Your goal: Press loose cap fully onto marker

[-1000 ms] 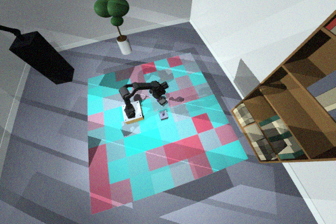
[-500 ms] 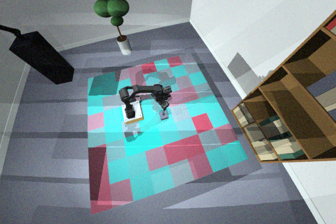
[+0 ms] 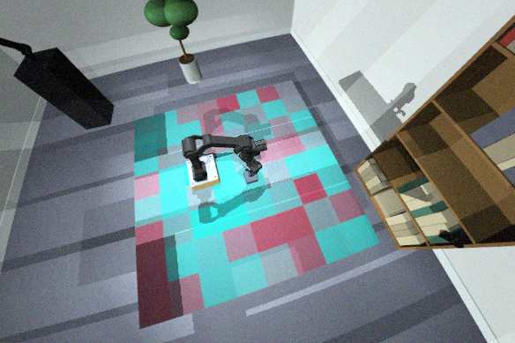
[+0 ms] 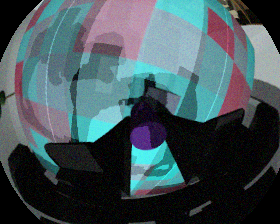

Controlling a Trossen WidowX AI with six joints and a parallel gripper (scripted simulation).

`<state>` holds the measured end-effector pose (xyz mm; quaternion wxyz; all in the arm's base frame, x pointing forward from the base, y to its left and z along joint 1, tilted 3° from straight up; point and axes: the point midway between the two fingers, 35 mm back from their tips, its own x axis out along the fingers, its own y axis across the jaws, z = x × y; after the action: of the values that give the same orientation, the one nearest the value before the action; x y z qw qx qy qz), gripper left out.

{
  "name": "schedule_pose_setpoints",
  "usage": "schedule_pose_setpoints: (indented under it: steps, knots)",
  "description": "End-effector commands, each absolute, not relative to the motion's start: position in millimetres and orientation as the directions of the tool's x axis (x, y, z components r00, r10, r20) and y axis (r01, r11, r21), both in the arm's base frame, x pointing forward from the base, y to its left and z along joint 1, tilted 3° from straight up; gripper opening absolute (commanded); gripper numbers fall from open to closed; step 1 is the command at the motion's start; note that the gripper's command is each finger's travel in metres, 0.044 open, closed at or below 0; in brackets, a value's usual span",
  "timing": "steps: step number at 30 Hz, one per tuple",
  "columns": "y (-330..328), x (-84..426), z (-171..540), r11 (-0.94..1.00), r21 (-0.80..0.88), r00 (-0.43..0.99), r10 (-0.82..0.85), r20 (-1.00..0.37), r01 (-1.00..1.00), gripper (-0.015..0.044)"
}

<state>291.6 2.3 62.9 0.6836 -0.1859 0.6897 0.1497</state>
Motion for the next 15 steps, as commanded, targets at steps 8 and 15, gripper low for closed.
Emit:
schedule_pose_setpoints:
  steps: [8,15]
  knots:
    - [-33,291,78,0.883,-0.056,0.007,-0.060,-0.998,-0.467,0.0000]
    - [-43,289,81,0.882,-0.057,0.006,-0.061,-0.998,-0.467,0.0000]
